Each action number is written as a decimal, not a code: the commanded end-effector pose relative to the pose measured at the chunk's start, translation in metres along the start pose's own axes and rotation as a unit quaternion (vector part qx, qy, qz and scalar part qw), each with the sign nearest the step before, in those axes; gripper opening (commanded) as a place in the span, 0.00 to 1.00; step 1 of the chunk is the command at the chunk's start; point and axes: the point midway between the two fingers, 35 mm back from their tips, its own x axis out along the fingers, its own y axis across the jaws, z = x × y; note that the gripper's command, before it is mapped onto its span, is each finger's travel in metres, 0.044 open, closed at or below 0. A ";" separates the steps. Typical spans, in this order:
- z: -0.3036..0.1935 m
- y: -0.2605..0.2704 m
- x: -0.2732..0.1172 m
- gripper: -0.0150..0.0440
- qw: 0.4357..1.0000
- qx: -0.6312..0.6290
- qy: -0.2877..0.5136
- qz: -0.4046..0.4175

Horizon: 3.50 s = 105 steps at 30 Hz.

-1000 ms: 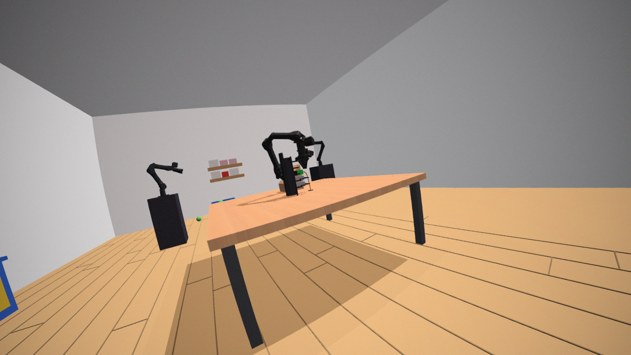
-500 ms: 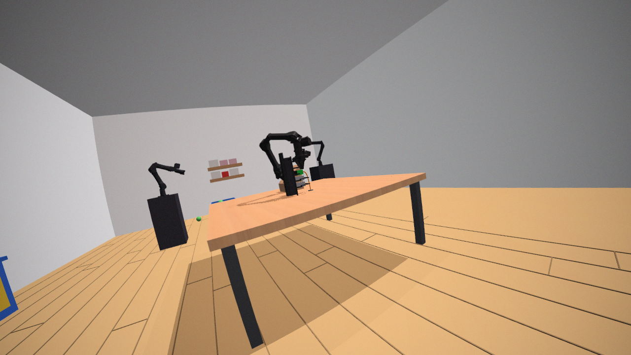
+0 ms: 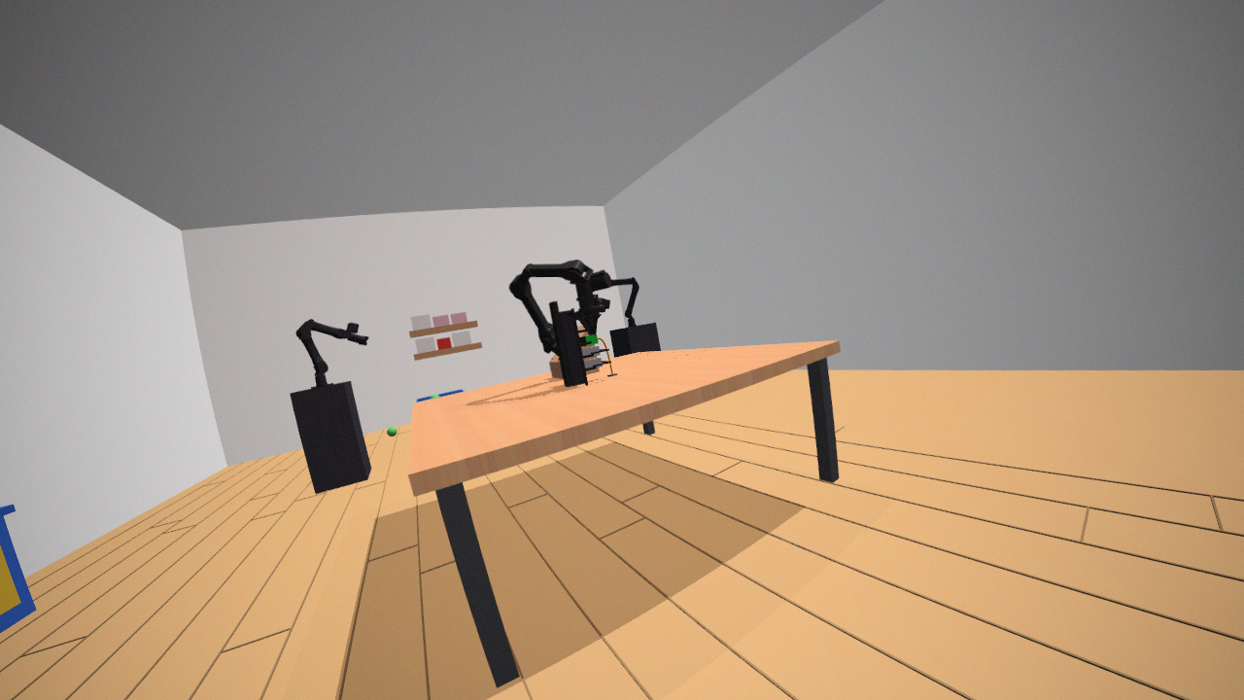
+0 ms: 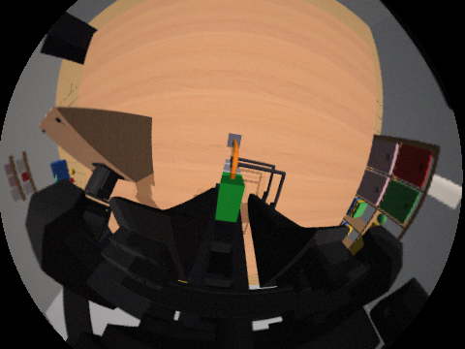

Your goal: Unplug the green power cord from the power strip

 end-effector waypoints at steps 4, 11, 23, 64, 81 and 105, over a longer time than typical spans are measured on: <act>-0.001 0.002 0.011 0.53 1.000 -0.005 0.004 0.002; -0.001 0.000 0.009 0.44 1.000 0.000 0.001 0.001; 0.000 0.000 0.009 0.25 1.000 0.000 0.001 0.001; 0.040 -0.002 0.010 0.52 1.000 0.008 0.002 0.011; 0.041 -0.002 -0.001 0.53 1.000 -0.005 0.003 0.002; 0.008 0.001 -0.001 0.53 1.000 -0.005 0.003 0.002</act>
